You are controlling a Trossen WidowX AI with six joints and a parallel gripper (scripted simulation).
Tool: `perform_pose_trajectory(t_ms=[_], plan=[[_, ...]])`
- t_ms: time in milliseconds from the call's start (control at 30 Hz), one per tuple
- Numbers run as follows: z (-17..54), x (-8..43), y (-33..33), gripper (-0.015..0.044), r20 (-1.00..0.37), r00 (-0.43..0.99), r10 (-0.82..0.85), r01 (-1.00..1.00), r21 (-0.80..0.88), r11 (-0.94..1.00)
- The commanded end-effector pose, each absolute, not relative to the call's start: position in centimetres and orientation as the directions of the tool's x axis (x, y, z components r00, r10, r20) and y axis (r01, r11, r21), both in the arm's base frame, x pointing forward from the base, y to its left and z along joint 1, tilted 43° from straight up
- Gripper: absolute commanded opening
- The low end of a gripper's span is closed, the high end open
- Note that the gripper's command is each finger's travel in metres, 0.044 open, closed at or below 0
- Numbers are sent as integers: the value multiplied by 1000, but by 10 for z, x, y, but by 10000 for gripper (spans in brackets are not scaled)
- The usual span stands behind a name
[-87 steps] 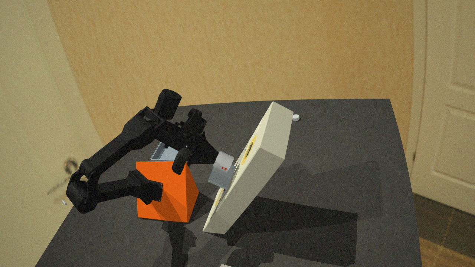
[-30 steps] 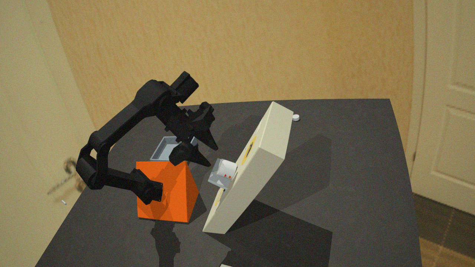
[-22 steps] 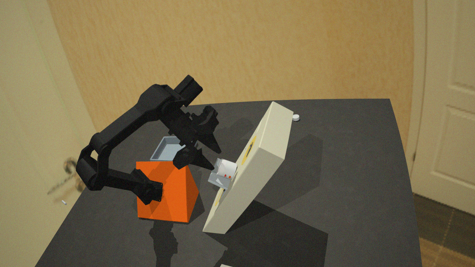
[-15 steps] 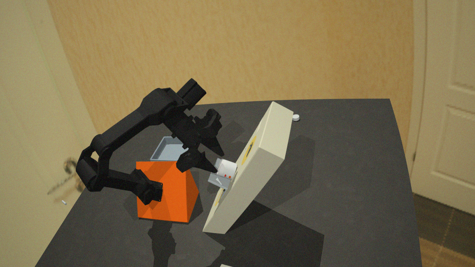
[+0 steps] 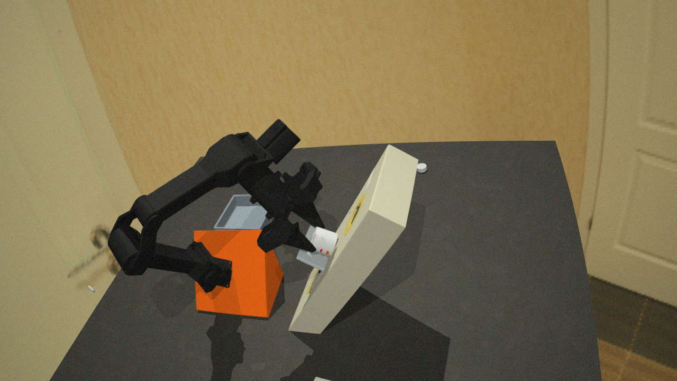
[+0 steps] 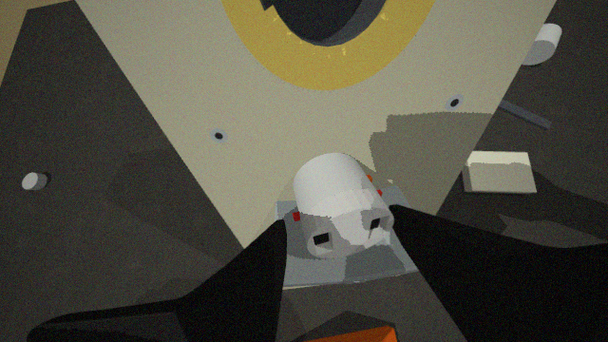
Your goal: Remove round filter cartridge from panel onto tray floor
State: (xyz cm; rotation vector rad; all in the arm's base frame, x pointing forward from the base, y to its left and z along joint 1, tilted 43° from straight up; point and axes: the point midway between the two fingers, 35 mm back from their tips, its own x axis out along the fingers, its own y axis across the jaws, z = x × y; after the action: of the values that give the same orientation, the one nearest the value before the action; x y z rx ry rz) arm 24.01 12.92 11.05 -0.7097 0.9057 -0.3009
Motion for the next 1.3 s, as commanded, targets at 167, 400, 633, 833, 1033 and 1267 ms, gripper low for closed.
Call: perform_pose_trajectory(t_ms=[167, 400, 633, 833, 1033, 1267], plan=[[111, 240, 129, 231, -612, 595, -521, -49, -674, 737], [111, 240, 129, 165, -612, 595, -521, -49, -674, 737], [119, 246, 137, 0, -610, 596, -522, -49, -676, 735], [129, 250, 146, 0, -609, 599, -520, -52, -678, 733], [147, 234, 166, 0, -615, 606, -504, -73, -674, 735], [171, 212, 186, 0, -618, 616, -488, -93, -673, 734]])
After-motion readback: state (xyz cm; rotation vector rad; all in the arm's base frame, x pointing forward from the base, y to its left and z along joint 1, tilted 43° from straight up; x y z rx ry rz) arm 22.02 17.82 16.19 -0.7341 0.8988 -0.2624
